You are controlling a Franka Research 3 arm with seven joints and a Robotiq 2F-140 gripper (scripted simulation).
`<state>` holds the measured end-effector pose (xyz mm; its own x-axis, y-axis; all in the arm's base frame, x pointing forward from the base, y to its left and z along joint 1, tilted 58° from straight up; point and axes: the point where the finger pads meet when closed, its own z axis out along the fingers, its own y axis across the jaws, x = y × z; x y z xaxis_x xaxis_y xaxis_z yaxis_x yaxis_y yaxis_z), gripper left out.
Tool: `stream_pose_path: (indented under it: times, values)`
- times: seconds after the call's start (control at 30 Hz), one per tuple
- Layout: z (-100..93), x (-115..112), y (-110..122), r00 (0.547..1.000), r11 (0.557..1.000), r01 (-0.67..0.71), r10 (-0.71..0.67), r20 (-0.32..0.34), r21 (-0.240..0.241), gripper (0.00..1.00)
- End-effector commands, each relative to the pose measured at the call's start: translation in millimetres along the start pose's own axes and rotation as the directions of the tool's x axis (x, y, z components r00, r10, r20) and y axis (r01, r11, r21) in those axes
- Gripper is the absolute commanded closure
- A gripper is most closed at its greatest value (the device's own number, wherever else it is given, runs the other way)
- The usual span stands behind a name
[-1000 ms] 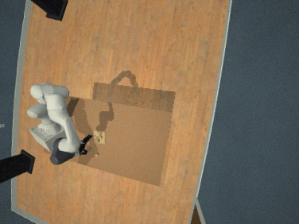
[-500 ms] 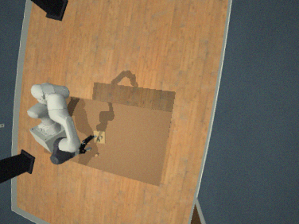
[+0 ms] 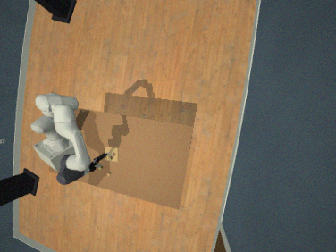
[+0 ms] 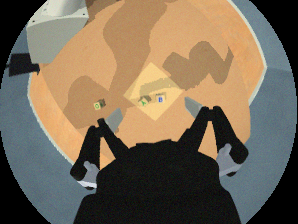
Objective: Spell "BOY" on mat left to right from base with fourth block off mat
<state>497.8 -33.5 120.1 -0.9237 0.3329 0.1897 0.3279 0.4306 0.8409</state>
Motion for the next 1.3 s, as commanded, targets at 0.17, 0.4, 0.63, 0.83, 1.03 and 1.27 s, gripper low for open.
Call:
stream_pose_path:
  times: [0.17, 0.4, 0.63, 0.83, 1.03, 1.27]
  values:
    - [0.4, -0.2, 1.6, 0.982, 0.982, -0.191, 0.191, 0.000, -0.003, 0.00]
    - [0.4, -0.3, 3.3, 0.956, 0.956, -0.292, 0.292, 0.001, -0.003, 0.00]
    - [0.3, -0.4, 4.8, 0.925, 0.925, -0.381, 0.381, 0.001, -0.002, 0.00]
    - [0.3, -0.4, 6.1, 0.893, 0.893, -0.451, 0.451, 0.001, -0.002, 0.00]
    - [0.2, -0.5, 7.4, 0.854, 0.854, -0.520, 0.520, 0.002, -0.002, 0.00]
    - [0.1, -0.6, 9.0, 0.802, 0.802, -0.598, 0.598, 0.003, -0.002, 0.00]
